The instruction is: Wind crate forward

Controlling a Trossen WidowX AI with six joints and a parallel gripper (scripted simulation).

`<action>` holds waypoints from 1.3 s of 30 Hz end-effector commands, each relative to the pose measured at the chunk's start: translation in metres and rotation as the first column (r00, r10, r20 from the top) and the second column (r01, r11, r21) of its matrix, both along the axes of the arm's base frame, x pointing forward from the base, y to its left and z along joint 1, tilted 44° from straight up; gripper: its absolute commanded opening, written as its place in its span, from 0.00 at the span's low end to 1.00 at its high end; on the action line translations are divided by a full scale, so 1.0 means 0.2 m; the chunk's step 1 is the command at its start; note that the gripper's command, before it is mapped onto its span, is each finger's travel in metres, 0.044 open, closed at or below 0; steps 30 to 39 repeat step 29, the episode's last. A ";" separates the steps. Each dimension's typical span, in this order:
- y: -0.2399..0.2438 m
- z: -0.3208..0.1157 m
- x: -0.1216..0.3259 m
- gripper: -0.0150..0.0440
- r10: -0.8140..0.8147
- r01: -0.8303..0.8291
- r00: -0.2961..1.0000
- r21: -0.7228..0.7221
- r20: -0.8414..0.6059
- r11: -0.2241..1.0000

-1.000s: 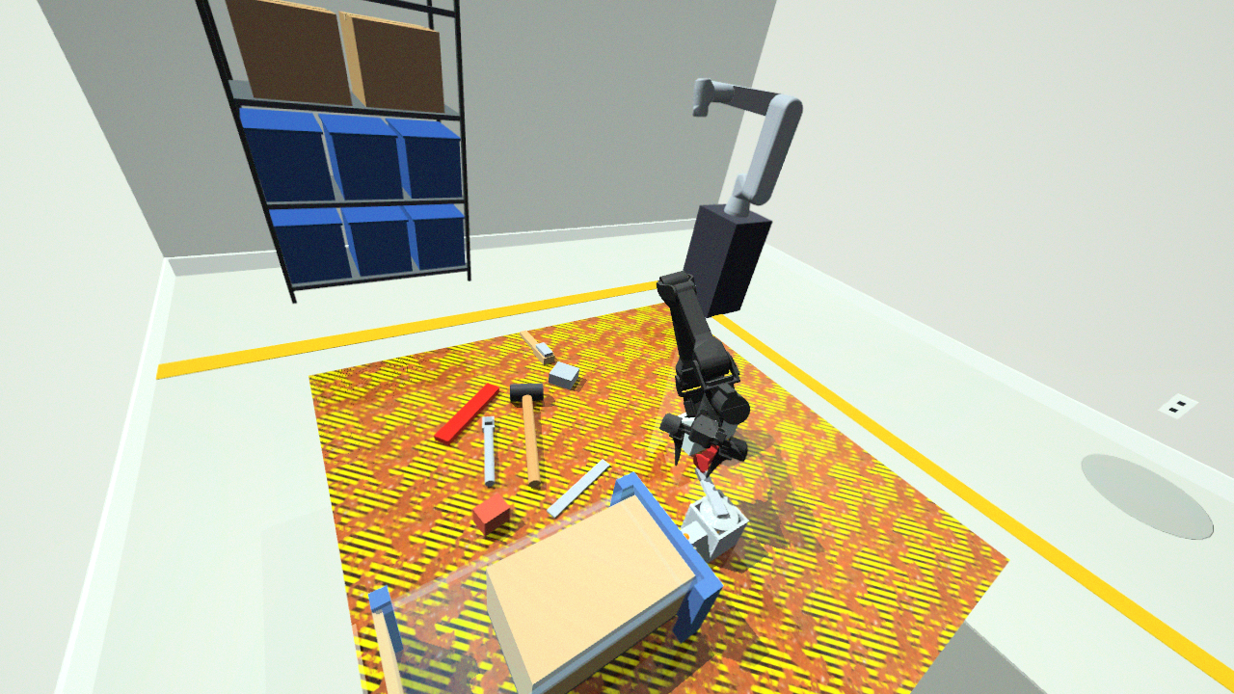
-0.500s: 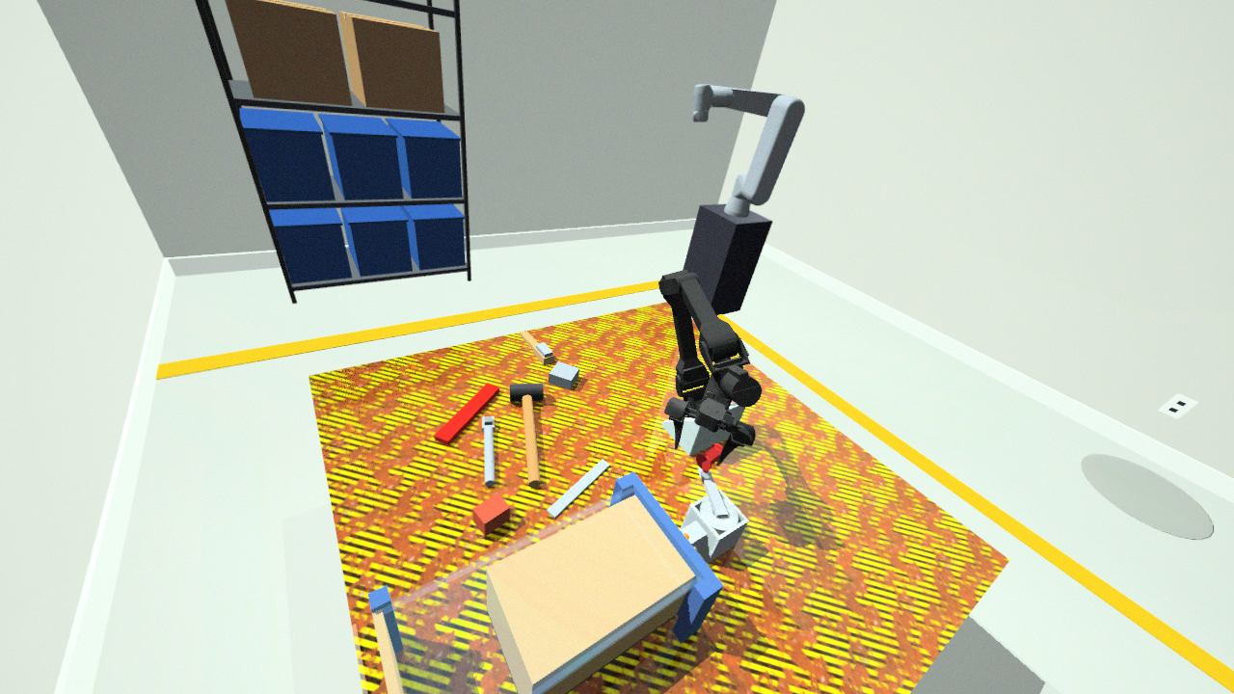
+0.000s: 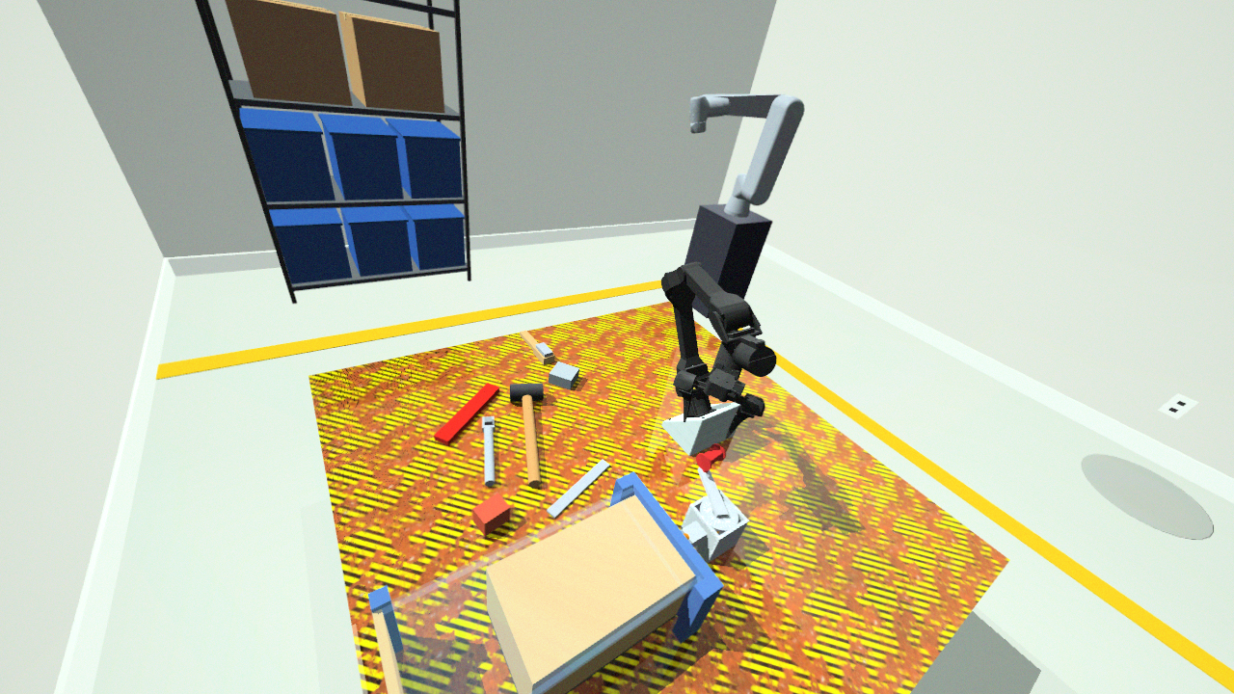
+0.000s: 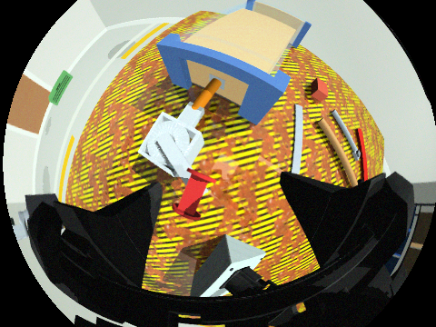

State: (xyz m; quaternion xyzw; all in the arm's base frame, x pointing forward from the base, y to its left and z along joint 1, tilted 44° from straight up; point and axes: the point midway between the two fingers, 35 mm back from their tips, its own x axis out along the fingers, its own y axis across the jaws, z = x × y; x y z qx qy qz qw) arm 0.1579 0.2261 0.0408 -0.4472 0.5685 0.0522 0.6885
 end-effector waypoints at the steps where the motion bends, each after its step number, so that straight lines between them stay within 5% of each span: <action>1: 0.01 0.07 -0.04 1.00 -0.007 0.007 1.000 0.004 0.000 1.000; 22: 0.51 -0.42 0.10 1.00 -0.202 0.167 0.962 -0.192 -0.182 0.967; 39: 0.51 -0.43 0.10 1.00 -0.205 0.169 0.962 -0.194 -0.183 0.966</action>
